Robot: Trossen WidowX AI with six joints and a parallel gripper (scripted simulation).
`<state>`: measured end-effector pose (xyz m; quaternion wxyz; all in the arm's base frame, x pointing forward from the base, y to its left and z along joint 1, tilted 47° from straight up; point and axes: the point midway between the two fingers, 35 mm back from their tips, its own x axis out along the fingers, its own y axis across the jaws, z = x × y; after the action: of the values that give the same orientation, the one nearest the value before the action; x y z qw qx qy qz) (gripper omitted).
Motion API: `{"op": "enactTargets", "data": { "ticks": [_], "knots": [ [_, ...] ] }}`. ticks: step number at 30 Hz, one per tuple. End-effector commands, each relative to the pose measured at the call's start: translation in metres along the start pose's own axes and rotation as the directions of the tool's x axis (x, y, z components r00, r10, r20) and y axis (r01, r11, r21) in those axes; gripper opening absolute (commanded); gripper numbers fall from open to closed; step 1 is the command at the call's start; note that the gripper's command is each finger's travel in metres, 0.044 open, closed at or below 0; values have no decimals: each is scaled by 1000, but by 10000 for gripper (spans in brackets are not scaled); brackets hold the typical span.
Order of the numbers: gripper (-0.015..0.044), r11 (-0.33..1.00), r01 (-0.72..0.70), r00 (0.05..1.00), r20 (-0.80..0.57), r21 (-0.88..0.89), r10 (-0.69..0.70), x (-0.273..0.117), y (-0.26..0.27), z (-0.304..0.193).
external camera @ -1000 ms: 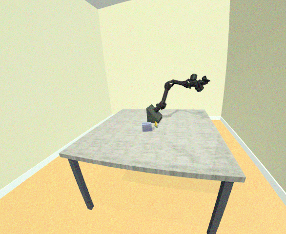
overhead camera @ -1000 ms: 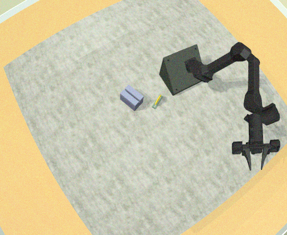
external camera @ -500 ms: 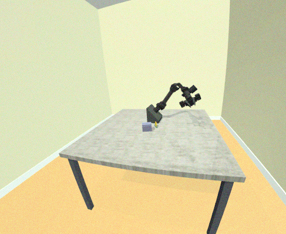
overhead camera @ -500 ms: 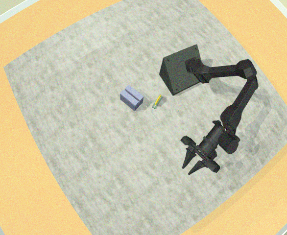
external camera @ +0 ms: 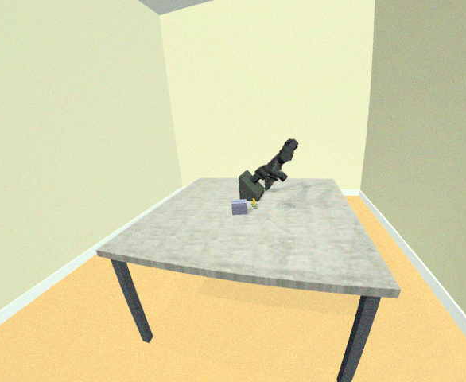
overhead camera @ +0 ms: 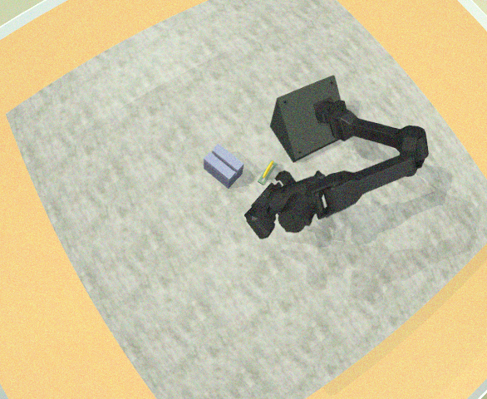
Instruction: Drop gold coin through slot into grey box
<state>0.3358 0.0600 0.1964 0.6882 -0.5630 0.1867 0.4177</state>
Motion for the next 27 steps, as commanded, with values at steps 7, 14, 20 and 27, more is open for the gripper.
{"op": "enactTargets", "data": {
  "ticks": [7,14,20,27],
  "knots": [
    [161,493,-465,866,262,735,426,10,129,-57],
    [161,6,-526,772,475,850,422,-3,165,-59],
    [161,6,-526,772,475,850,422,-3,165,-60],
    [161,7,-526,772,475,850,422,19,176,-47]
  ]
}}
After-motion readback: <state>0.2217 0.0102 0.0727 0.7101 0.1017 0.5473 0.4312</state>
